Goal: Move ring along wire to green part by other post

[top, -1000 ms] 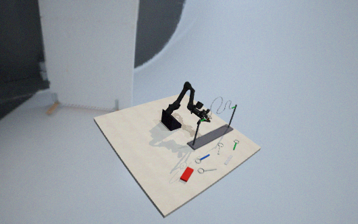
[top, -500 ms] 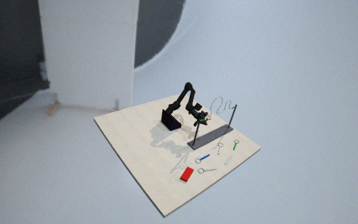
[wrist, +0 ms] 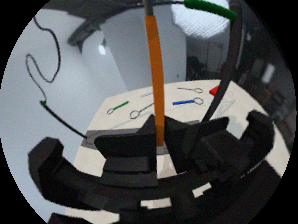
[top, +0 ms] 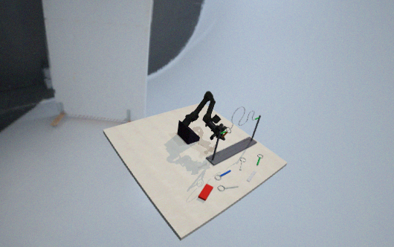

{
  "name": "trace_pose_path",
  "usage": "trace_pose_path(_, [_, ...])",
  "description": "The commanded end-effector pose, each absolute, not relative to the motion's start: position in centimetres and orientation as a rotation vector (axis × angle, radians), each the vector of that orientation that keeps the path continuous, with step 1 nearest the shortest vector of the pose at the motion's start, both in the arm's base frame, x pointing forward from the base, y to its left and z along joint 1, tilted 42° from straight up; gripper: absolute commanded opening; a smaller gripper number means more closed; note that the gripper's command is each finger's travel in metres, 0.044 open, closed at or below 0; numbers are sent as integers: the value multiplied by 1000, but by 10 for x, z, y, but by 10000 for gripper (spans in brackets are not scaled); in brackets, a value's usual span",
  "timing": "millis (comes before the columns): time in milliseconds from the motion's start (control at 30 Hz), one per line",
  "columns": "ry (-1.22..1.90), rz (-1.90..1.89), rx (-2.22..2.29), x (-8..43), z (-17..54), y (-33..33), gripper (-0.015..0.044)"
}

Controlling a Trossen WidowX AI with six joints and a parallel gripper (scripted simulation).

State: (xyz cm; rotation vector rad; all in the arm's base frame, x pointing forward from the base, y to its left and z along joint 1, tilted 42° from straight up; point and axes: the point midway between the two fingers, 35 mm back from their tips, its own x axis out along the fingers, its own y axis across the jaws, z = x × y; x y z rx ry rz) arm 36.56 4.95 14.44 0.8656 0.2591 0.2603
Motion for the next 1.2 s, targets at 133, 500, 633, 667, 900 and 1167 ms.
trace_pose_path(133, [279,241,789,364,128,37,-150])
trace_pose_path(500, [283,234,758,364,118,26,-150])
trace_pose_path(633, [284,233,755,364,115,23,-150])
trace_pose_path(667, [284,232,755,364,115,22,-150])
trace_pose_path(900, [284,232,753,364,110,16,-150])
trace_pose_path(1167, [283,231,752,364,104,10,-150])
